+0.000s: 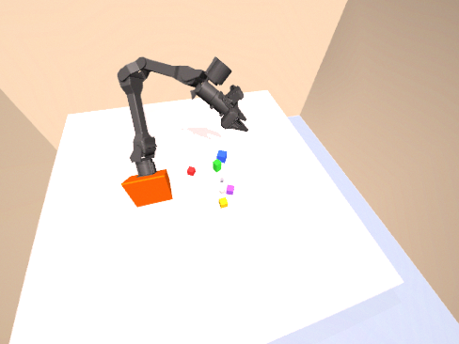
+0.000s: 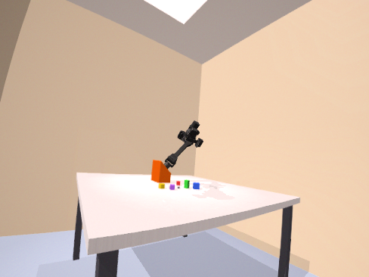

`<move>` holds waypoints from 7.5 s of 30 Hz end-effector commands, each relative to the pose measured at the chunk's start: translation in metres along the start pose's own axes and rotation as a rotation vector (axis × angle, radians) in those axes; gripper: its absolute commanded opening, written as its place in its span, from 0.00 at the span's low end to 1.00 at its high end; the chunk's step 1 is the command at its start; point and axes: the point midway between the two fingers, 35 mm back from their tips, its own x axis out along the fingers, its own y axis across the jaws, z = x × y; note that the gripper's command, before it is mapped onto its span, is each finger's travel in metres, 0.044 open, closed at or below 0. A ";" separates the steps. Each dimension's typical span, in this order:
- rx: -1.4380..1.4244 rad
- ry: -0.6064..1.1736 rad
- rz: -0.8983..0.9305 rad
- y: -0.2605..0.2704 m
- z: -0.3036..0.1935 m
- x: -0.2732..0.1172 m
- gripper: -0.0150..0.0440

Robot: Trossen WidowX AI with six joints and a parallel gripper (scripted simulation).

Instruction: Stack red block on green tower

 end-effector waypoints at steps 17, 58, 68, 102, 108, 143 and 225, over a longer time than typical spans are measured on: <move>0.389 0.961 0.136 0.047 -0.278 -0.035 1.00; 0.394 0.968 0.137 0.070 -0.338 -0.001 1.00; 0.395 0.970 0.139 0.074 -0.348 0.005 1.00; 0.394 0.969 0.139 0.073 -0.346 0.004 0.30; 0.394 0.968 0.137 0.067 -0.331 -0.007 0.25; 0.393 0.967 0.134 0.041 -0.242 -0.051 0.25; 0.386 0.963 0.138 0.087 -0.222 0.065 0.52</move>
